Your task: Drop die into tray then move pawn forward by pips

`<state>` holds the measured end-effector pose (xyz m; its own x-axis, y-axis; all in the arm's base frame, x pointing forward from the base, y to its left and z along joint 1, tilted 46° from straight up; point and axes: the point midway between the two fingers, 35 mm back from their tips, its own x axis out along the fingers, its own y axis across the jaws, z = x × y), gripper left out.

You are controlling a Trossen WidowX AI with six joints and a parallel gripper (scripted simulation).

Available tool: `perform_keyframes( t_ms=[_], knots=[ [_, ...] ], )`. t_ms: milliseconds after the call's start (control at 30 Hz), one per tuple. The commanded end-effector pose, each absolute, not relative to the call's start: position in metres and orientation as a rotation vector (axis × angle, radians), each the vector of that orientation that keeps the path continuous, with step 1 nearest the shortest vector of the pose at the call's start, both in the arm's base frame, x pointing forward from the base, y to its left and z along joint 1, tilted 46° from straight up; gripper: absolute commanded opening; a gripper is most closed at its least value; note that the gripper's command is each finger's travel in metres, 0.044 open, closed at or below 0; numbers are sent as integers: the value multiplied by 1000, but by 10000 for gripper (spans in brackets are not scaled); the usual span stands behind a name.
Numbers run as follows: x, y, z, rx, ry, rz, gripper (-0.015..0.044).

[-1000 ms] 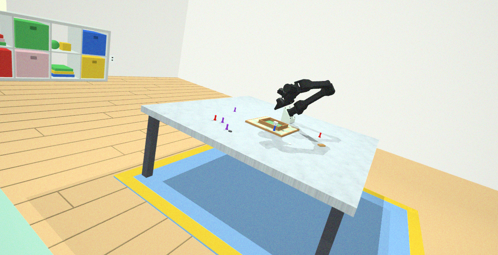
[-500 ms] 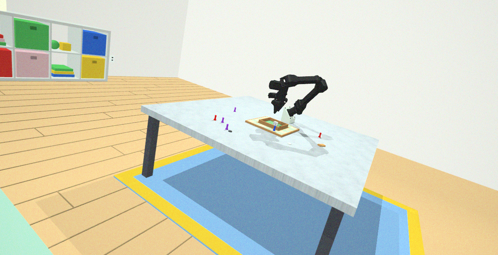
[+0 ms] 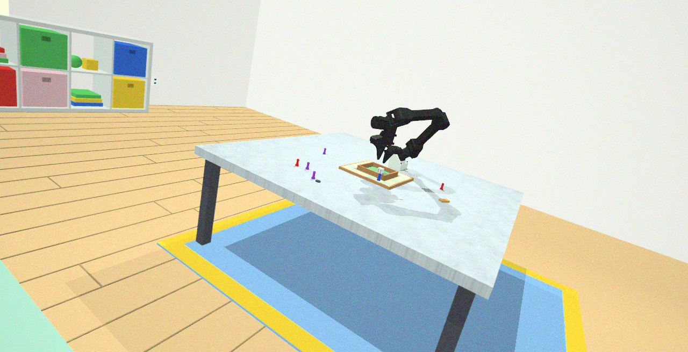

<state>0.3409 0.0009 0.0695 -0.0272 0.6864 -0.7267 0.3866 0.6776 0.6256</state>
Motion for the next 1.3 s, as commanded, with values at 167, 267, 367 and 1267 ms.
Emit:
perform_keyframes(
  t_ms=[167, 267, 367, 1267],
  knots=[
    [383, 34, 85, 437, 1386, 798, 200],
    [383, 34, 85, 437, 1386, 798, 200],
    [384, 34, 85, 437, 1386, 798, 200],
    [385, 61, 59, 437, 1385, 799, 200]
  ],
)
